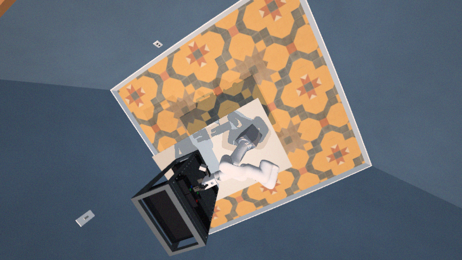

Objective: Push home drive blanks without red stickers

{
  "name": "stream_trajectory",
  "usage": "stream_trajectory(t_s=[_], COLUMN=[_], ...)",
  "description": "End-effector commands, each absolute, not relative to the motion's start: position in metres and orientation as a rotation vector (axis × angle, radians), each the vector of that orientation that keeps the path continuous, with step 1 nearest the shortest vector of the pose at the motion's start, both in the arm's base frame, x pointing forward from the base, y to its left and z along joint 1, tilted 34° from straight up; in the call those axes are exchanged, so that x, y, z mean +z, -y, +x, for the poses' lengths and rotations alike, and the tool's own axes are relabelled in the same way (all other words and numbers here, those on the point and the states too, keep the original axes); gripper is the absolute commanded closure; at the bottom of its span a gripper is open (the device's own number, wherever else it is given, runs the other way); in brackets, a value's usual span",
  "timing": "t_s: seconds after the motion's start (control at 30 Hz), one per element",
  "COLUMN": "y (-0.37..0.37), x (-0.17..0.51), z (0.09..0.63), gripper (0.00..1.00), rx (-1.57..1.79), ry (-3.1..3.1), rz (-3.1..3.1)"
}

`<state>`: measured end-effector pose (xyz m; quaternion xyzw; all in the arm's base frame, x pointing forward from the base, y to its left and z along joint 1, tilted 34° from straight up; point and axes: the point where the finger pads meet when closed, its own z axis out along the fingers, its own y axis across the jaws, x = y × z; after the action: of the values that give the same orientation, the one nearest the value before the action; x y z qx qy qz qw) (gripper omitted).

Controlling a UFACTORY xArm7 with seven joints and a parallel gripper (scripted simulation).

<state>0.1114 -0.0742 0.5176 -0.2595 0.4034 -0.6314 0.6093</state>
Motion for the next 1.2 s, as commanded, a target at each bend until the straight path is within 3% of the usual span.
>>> stream_trajectory(t_s=[0.0,1.1,1.13,1.17], y=[0.0746,0.0746,0.0746,0.0746], x=[0.5182,0.5182,0.5182,0.5182], z=[0.1107,0.1107,0.1107,0.1107], gripper=[0.0,0.0,1.0,1.0], rx=[-1.46,-1.46,-1.46,-1.46], ry=[-0.931,-0.931,-0.931,-0.931], rz=[-0.598,-0.598,-0.598,-0.598])
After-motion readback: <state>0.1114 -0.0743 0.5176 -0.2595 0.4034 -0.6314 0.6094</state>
